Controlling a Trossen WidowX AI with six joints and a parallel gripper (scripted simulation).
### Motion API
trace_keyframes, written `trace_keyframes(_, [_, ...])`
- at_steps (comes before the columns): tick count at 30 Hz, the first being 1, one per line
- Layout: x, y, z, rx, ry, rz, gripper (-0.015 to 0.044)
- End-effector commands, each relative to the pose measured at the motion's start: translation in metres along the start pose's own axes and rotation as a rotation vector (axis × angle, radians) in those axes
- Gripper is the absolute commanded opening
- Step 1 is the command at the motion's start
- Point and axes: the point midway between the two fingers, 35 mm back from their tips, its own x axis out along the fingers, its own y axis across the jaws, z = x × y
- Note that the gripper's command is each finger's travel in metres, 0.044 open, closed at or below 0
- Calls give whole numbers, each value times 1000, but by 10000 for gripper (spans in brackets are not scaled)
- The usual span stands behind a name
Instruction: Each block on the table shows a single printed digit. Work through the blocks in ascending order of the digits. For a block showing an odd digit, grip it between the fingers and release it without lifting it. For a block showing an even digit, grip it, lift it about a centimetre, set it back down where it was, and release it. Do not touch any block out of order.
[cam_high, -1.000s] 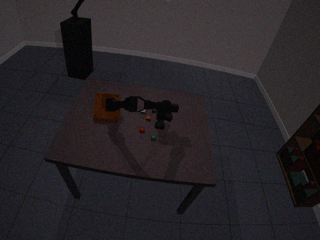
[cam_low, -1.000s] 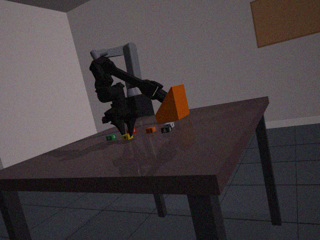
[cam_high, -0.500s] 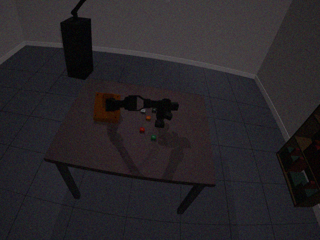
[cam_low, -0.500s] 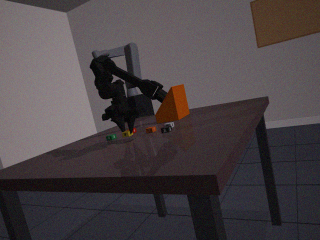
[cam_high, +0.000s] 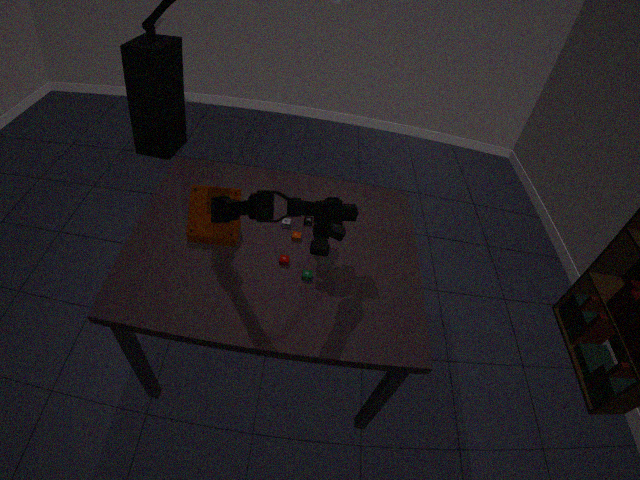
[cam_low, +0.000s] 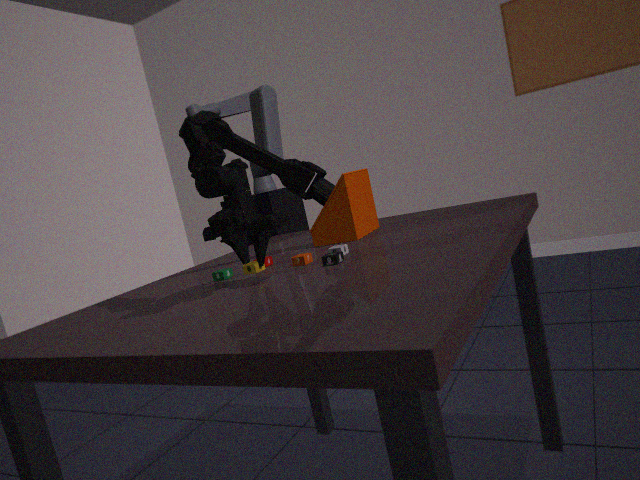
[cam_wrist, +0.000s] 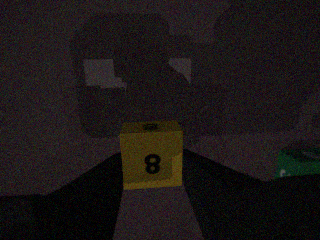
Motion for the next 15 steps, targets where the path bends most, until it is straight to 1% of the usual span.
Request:
trace_keyframes(1, [5, -1, 0, 0, 1, -2, 120])
trace_keyframes(7, [13, -1, 0, 0, 1, -3, 120])
trace_keyframes(15, [14, -1, 0, 0, 1, -3, 120])
